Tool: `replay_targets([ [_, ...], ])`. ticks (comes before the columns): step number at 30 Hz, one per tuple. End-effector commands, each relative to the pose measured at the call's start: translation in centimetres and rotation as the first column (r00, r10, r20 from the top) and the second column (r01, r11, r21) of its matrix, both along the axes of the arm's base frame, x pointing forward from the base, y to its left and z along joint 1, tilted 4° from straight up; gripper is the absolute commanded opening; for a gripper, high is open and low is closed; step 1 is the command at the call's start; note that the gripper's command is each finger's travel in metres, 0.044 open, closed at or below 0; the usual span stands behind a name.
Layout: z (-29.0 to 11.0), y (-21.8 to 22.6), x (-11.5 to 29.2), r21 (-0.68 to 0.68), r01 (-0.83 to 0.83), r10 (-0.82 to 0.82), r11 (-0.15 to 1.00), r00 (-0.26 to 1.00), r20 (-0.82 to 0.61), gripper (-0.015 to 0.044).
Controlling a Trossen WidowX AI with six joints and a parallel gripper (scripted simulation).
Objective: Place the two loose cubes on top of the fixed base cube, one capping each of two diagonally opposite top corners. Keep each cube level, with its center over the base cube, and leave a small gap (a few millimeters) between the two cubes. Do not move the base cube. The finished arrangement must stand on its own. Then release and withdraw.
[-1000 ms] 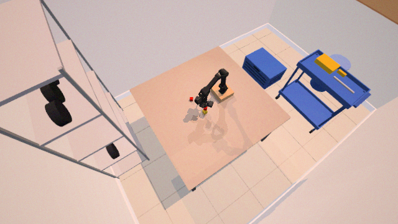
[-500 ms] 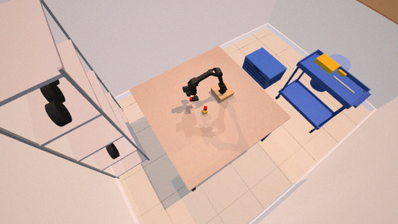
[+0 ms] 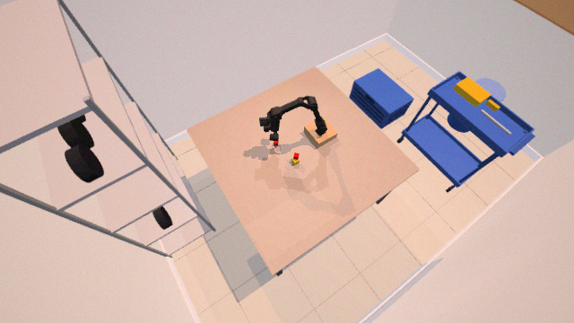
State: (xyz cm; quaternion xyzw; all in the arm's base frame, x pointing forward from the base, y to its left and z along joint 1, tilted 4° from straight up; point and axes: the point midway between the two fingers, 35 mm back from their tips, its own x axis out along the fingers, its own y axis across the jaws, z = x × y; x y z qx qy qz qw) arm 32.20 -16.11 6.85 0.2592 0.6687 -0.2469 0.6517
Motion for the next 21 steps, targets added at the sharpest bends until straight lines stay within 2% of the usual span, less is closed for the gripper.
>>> replay_targets([
  [1, -3.9, 0.0, -0.4, 0.005, 0.01, -0.01, 1.0, 1.0, -0.021, 0.0265],
  [3, -5.2, 0.1, -0.6, 0.005, 0.01, -0.01, 1.0, 1.0, -0.021, 0.0265],
  [21, -7.5, 0.2, -0.6, 0.006, 0.009, -0.009, 1.0, 1.0, -0.021, 0.0265],
])
